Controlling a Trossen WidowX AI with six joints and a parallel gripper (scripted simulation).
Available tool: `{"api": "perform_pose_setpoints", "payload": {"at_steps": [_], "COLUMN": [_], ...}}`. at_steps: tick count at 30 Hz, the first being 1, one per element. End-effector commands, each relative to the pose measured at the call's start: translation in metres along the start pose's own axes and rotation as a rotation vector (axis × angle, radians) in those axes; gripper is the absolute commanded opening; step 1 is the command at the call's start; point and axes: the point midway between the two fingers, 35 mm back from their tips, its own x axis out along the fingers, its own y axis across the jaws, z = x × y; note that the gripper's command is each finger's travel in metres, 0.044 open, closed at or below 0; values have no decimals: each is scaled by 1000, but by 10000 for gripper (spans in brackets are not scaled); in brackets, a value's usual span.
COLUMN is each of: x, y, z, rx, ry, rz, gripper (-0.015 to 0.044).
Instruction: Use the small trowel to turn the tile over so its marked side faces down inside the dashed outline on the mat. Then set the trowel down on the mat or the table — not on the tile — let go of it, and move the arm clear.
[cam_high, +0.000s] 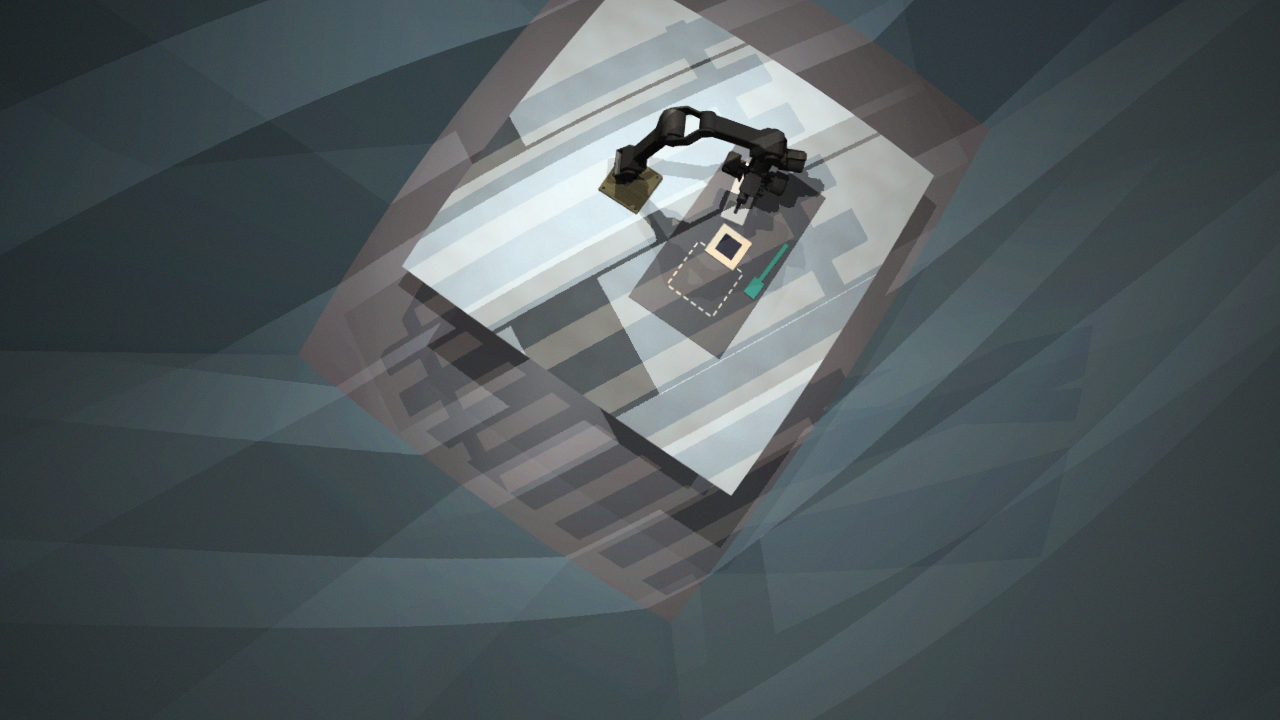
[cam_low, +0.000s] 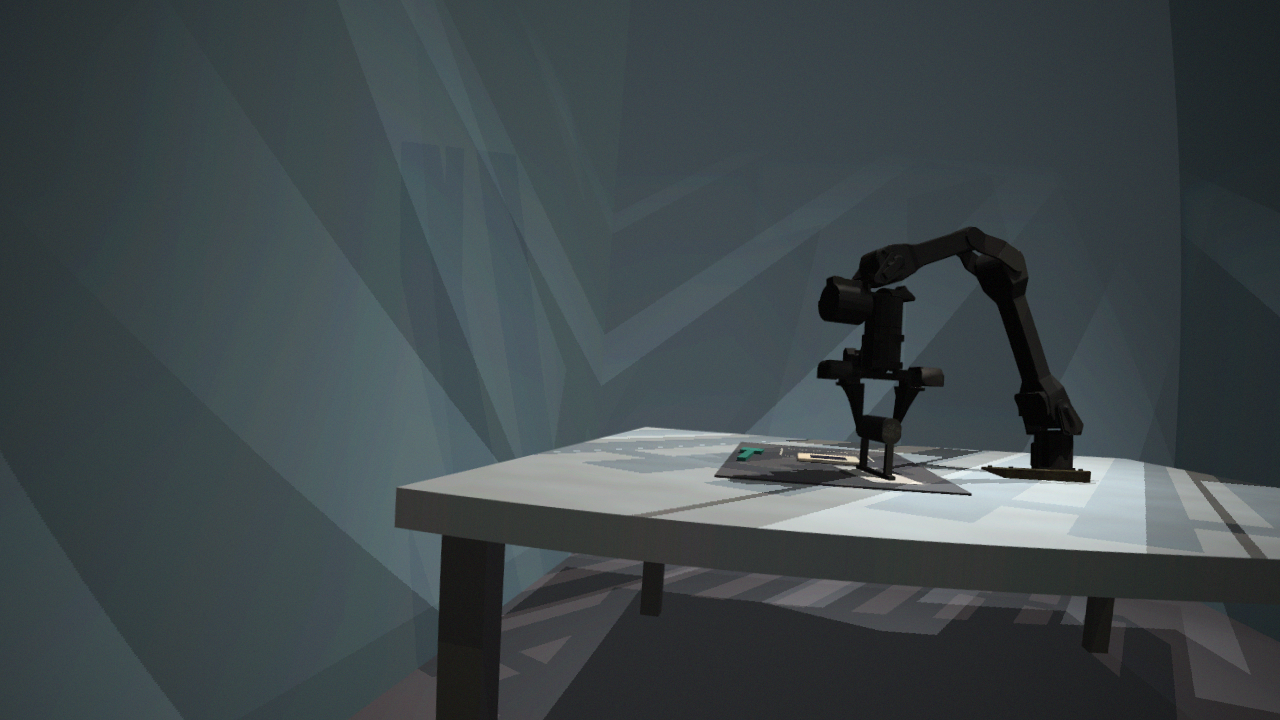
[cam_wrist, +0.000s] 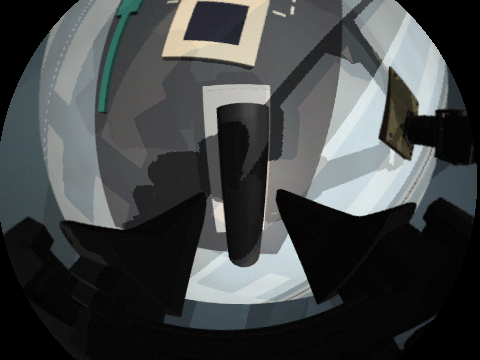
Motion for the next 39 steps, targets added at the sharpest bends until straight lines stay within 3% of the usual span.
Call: {"api": "perform_pose_setpoints", "payload": {"at_steps": [1, 4, 9, 28, 39], "x": [5, 5, 5, 5, 5], "y": [-1, -1, -1, -1, -1], "z": [0, 0, 0, 0, 0], "rx": [-6, -6, -6, -1, 194], "ry": [0, 0, 0, 0, -1], "rz": [-7, -7, -7, -7, -7], "gripper": [244, 165, 132, 130, 130]}}
